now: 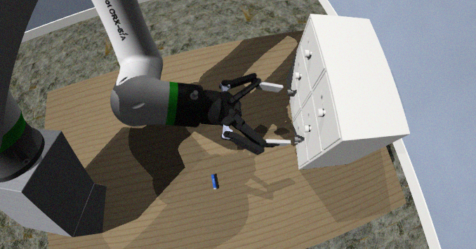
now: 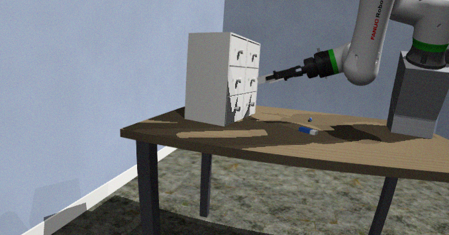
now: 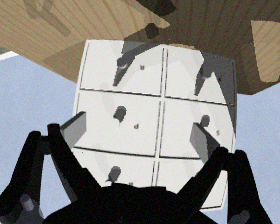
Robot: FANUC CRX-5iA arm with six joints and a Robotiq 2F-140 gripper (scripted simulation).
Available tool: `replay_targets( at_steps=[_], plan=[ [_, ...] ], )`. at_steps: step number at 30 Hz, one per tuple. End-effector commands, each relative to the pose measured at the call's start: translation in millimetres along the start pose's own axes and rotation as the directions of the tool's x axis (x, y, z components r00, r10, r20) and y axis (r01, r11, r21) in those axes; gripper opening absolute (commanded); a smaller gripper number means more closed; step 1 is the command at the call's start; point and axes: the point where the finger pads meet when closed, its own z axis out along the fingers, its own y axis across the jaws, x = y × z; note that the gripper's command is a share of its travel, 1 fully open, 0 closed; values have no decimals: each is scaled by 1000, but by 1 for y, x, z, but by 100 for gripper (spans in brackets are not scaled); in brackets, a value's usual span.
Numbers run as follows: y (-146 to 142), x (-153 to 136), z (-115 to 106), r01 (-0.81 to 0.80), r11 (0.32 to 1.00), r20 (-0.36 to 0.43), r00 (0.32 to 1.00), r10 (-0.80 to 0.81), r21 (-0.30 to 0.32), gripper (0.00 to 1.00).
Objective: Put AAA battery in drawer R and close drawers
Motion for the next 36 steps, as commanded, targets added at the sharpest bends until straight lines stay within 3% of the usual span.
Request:
replay_targets(
  at_steps=[1,18,36],
  plan=[
    [0,0,0,0,1000,-3,1000,0,0,100],
    [0,-5,-11,0,1000,-100,995,0,0,100],
    [1,-14,-34,-2,1000,-309,951,1,-3,100]
  ],
)
